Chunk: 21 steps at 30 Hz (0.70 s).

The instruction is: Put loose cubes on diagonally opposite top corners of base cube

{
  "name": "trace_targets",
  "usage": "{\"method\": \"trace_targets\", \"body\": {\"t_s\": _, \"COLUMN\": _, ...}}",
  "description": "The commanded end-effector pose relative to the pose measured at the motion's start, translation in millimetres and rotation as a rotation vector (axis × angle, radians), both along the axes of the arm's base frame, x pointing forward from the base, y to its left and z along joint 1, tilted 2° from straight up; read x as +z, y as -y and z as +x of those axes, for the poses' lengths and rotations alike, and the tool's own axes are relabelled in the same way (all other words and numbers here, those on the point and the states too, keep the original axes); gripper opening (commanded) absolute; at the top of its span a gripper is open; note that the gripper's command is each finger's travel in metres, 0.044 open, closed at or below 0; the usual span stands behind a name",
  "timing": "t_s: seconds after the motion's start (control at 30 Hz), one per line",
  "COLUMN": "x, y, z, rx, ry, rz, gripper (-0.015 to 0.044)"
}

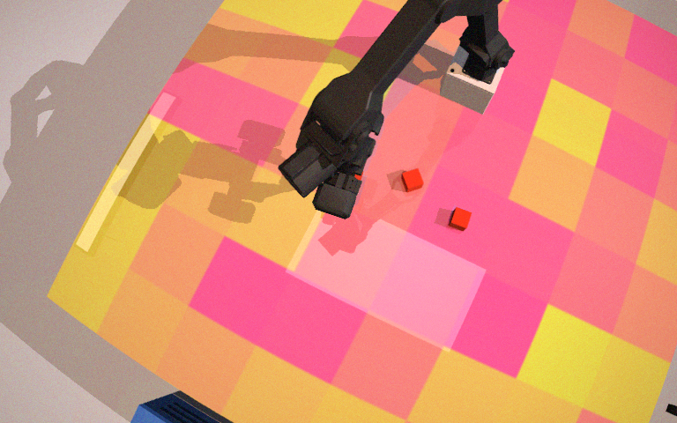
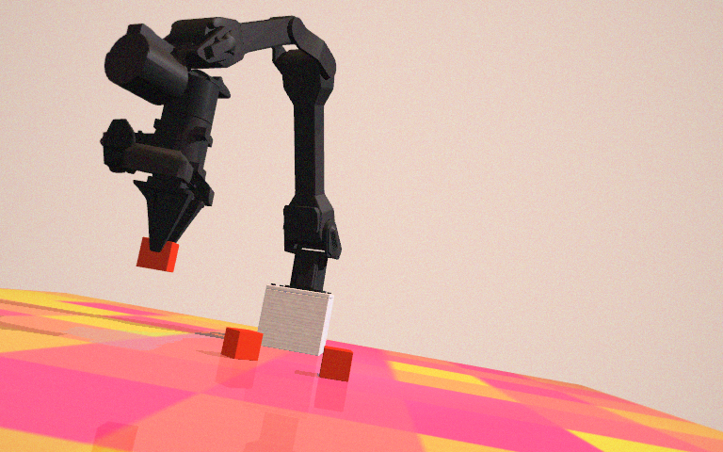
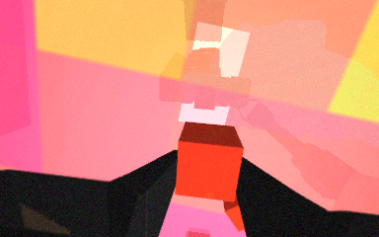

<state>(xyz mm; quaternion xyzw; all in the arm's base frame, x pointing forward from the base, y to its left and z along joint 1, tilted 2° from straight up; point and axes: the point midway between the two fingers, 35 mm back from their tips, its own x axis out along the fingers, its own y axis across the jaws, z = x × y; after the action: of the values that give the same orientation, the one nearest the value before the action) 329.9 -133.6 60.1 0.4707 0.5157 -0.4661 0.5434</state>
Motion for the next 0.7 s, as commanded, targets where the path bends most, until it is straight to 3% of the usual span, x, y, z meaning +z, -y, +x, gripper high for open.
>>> {"method": "trace_targets", "body": {"t_s": 0.0, "x": 18.6, "y": 0.7, "z": 0.7, "rx": 0.000, "ry": 0.018, "rz": -0.012, "gripper": 0.0105}}
{"method": "trace_targets", "body": {"t_s": 0.23, "x": 20.2, "y": -1.7, "z": 0.6, "rx": 0.023, "ry": 0.018, "rz": -0.013, "gripper": 0.0105}}
{"method": "trace_targets", "body": {"t_s": 0.67, "x": 10.8, "y": -43.2, "z": 3.1, "rx": 0.449, "ry": 0.007, "rz": -0.027, "gripper": 0.0105}}
